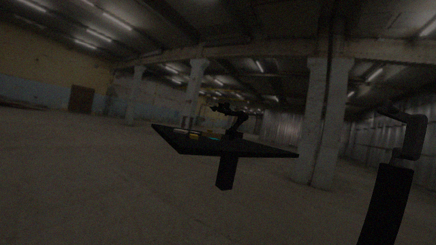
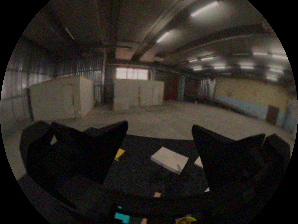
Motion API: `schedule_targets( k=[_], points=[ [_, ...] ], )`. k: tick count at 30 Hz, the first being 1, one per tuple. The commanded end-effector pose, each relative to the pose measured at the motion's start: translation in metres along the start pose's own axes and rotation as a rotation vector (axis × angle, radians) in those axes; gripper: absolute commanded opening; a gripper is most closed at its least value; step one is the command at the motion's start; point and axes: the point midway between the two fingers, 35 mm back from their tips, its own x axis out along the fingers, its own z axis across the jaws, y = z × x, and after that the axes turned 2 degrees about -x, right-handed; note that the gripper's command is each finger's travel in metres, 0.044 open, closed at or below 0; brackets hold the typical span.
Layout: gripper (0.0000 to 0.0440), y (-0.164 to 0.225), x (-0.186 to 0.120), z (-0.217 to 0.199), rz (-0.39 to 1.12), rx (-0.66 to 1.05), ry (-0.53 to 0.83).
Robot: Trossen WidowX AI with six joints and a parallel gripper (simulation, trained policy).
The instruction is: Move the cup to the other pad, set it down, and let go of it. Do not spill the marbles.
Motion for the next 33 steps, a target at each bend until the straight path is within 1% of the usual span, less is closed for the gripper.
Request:
schedule_targets(
  k=[1,10,12,19,27,33],
  points=[
    [0.0374,0.001,0.000,0.000,0.006,0.003,0.003],
    [0.0137,0.015,-0.002,0.002,0.106,0.044,0.014],
    [0.0093,0.019,-0.002,0.003,0.134,0.055,0.013],
    [0.0082,0.028,-0.002,0.012,0.237,0.102,-0.006],
    [0.0100,0.038,-0.004,0.021,0.364,0.152,-0.022],
    [0.0103,0.045,-0.006,0.026,0.464,0.180,-0.026]
  ],
)
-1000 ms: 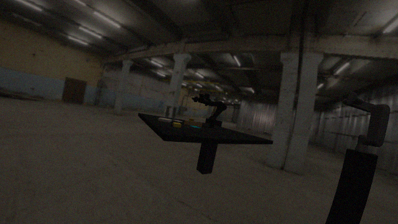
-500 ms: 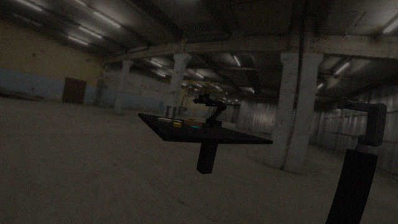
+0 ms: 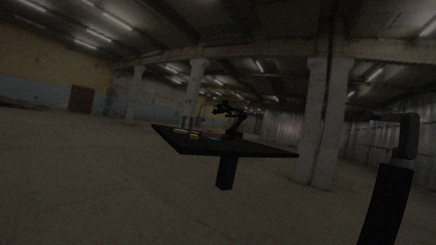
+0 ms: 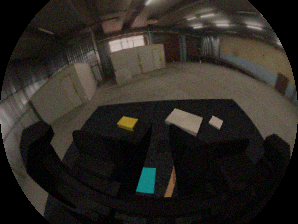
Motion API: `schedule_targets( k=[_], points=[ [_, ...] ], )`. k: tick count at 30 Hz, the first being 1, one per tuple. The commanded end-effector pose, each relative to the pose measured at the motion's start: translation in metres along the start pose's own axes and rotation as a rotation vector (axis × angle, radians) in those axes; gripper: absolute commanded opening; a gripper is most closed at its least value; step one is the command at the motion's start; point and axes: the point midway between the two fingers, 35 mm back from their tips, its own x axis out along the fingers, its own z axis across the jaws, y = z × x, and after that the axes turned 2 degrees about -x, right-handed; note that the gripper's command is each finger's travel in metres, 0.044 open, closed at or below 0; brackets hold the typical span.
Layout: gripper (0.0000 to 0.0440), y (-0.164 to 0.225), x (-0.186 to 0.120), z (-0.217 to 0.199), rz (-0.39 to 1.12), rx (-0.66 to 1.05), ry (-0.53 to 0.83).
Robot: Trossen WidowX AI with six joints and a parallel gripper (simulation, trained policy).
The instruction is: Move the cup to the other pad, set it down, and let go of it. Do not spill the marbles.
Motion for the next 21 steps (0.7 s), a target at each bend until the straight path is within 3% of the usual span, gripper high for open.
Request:
schedule_targets(
  k=[1,21],
  points=[
    [0.0103,0.006,0.002,0.002,0.060,0.019,0.004],
    [0.0120,0.040,-0.002,0.004,0.403,0.038,0.045]
  ],
)
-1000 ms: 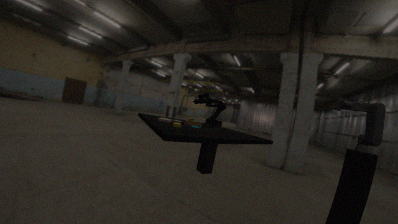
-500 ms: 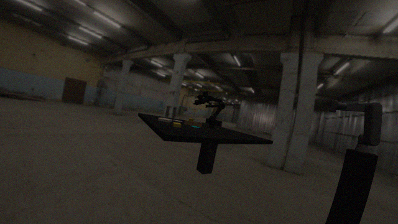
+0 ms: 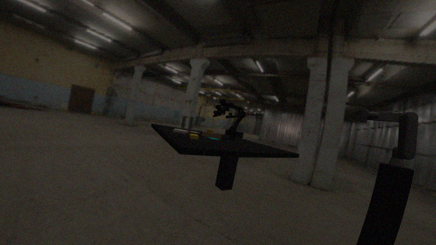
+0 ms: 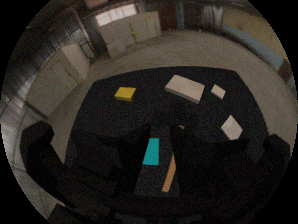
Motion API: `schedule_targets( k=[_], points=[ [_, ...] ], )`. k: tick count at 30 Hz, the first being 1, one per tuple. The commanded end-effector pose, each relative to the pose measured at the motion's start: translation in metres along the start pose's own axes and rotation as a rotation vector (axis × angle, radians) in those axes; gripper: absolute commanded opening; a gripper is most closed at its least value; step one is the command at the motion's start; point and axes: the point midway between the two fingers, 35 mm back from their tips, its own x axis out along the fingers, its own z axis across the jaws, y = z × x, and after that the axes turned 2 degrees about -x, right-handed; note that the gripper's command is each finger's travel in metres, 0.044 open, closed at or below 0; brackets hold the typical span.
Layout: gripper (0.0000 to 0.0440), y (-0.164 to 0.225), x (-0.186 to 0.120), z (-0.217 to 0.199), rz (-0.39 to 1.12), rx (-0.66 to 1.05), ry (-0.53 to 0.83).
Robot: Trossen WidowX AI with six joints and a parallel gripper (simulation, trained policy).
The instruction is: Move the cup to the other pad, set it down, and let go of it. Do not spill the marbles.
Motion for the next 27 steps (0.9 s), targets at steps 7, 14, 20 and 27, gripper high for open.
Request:
schedule_targets(
  k=[7,14,20,27],
  points=[
    [0.0126,0.016,0.002,-0.005,0.162,-0.005,0.039],
    [0.0127,0.028,0.001,-0.010,0.280,-0.024,0.068],
    [0.0131,0.037,0.000,-0.016,0.378,-0.047,0.093],
    [0.0139,0.046,0.000,-0.025,0.485,-0.077,0.116]
  ],
)
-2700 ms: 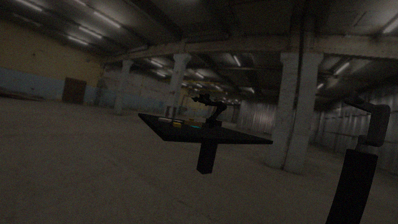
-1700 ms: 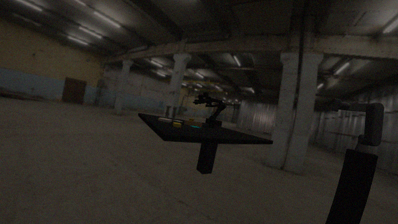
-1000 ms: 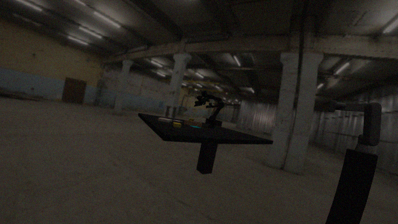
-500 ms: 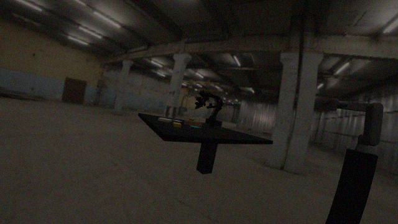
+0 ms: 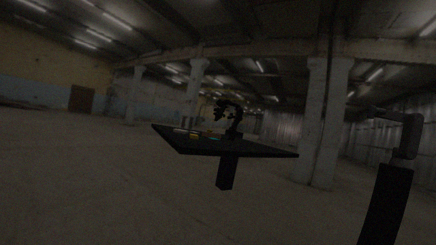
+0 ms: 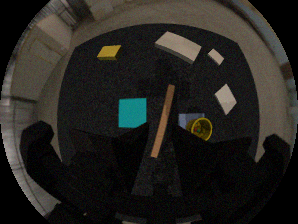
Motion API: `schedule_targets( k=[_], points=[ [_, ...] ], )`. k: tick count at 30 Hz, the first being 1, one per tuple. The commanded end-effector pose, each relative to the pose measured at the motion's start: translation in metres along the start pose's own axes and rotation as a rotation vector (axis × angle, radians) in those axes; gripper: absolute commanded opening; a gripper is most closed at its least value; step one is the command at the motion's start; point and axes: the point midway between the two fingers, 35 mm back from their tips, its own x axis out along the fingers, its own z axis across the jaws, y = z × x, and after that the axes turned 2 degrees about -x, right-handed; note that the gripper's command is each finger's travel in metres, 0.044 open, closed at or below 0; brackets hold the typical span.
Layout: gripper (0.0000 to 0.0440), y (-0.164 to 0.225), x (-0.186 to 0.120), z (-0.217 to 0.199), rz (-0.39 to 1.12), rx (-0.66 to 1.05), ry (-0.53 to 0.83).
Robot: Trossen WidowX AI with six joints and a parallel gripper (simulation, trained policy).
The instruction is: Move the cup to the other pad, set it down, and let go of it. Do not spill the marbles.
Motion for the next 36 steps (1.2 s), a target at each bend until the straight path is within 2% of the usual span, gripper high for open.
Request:
schedule_targets(
  k=[1,22,36],
  points=[
    [0.0140,0.003,0.004,-0.005,0.054,-0.019,0.017],
    [0.0166,0.021,0.028,-0.037,0.321,-0.092,0.055],
    [0.0183,0.032,0.052,-0.058,0.418,-0.114,0.062]
  ],
)
